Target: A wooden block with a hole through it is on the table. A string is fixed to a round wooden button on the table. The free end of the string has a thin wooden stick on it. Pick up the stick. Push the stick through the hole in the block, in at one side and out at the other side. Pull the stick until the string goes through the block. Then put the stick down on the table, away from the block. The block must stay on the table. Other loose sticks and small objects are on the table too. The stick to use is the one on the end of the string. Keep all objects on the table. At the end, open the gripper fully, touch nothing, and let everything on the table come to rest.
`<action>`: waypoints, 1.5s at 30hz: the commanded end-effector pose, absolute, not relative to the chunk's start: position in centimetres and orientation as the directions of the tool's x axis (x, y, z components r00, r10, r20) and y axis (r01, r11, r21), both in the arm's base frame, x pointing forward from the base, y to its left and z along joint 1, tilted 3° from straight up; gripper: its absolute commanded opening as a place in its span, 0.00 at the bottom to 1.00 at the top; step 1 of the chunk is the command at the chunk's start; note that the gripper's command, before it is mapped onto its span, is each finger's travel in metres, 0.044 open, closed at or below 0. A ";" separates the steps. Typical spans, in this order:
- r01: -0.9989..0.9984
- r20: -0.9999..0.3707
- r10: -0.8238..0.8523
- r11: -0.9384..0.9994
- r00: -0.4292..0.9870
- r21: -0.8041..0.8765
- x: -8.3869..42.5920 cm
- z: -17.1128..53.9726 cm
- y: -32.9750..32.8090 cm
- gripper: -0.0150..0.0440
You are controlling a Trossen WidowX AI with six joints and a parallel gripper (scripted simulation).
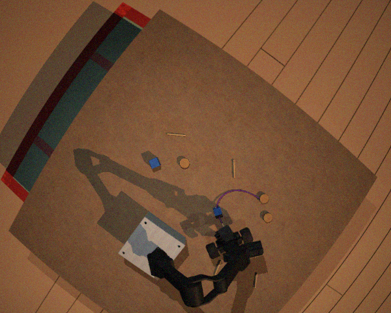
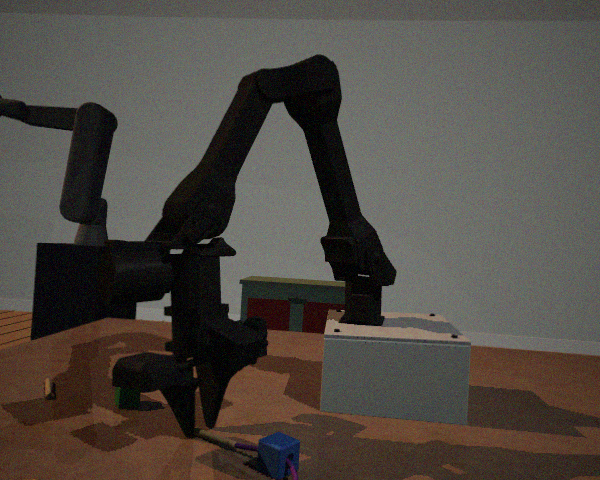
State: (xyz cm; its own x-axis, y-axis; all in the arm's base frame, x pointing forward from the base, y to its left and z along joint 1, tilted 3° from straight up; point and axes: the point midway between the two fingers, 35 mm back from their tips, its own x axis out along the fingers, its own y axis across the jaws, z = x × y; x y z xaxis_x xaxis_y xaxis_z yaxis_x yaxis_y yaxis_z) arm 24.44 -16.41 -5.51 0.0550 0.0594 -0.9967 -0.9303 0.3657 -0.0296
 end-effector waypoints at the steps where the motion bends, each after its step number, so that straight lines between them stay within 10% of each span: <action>1: -0.930 -0.996 0.052 0.364 0.073 -0.049 25.0 -3.3 -16.6 0.61; 10: -0.931 -0.997 0.057 0.364 0.060 -0.035 24.1 2.4 -16.2 0.61; 19: -0.930 -0.996 0.049 0.365 0.070 -0.047 24.3 4.0 -16.3 1.00; 45: -0.930 -0.996 0.050 0.365 0.069 -0.046 24.2 4.6 -16.2 1.00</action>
